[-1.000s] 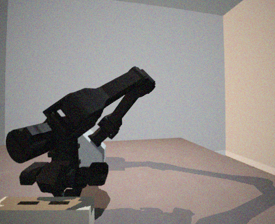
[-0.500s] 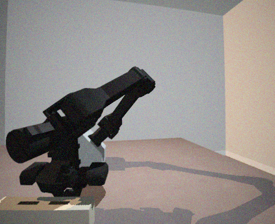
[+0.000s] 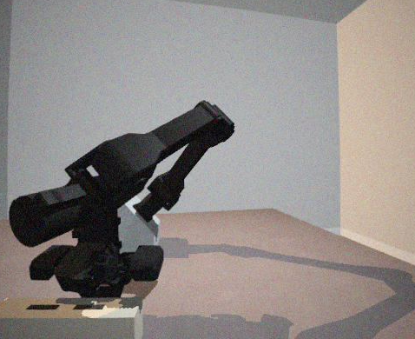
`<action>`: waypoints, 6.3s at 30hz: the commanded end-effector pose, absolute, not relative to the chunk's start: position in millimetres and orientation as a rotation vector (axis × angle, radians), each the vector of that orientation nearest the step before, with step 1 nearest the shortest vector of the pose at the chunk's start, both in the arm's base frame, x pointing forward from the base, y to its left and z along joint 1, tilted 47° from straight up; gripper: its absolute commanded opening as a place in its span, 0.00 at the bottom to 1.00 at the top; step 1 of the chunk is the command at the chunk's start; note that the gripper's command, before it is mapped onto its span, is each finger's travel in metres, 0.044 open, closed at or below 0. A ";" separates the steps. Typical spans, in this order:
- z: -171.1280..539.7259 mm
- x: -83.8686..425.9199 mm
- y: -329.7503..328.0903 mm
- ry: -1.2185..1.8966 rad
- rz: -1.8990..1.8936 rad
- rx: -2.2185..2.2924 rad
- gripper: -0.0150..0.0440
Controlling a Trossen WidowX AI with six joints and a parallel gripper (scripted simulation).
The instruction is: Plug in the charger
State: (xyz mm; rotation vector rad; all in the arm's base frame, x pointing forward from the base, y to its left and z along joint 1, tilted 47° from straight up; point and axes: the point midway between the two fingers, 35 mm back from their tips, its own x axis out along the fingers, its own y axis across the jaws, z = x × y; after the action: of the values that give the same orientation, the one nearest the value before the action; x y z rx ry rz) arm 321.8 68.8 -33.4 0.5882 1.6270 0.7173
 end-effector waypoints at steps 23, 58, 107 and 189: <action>-30.5 329.6 68.0 1.588 0.722 0.578 0.25; -33.1 329.2 70.3 1.588 0.722 0.578 0.25; -34.3 315.7 68.7 1.609 0.717 0.581 1.00; -33.8 252.7 63.6 1.592 0.721 0.580 1.00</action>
State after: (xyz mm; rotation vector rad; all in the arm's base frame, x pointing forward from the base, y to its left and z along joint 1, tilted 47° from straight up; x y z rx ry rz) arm 257.9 64.2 -33.5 0.5835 1.5901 0.7215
